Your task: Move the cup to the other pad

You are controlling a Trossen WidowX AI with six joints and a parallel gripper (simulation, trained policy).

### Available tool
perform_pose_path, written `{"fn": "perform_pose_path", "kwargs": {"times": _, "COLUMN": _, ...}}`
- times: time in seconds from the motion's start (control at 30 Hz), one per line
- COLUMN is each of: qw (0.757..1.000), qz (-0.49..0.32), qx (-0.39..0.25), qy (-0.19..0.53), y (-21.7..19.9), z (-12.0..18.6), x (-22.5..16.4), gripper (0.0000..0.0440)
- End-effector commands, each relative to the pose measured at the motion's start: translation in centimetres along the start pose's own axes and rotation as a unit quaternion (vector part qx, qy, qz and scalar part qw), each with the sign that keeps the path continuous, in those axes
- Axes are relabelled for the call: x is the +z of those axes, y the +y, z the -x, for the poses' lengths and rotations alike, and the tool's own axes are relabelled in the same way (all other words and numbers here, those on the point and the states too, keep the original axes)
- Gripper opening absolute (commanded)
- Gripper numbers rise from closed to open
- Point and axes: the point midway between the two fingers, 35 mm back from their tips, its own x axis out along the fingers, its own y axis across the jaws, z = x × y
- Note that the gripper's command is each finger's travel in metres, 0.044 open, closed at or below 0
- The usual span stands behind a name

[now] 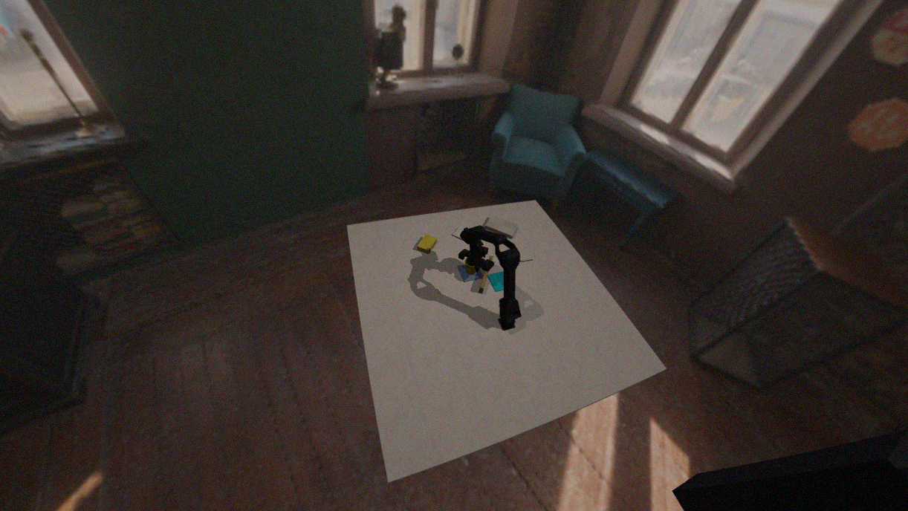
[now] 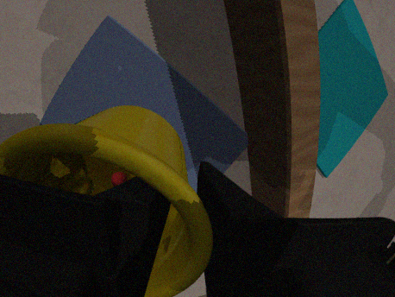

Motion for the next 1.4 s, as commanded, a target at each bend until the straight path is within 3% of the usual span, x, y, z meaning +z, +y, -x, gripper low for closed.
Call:
{"fn": "perform_pose_path", "kwargs": {"times": 0.0, "qw": 1.0, "qz": 0.005, "qx": -0.01, "qy": -0.003, "y": -0.6, "z": -0.3, "x": 0.1, "gripper": 0.0017}}
{"fn": "perform_pose_path", "kwargs": {"times": 0.77, "qw": 0.998, "qz": -0.056, "qx": 0.023, "qy": 0.0, "y": -4.4, "z": 4.6, "x": 1.6, "gripper": 0.0011}}
{"fn": "perform_pose_path", "kwargs": {"times": 1.37, "qw": 0.991, "qz": -0.118, "qx": 0.059, "qy": -0.007, "y": -7.5, "z": 5.0, "x": 4.6, "gripper": 0.0}}
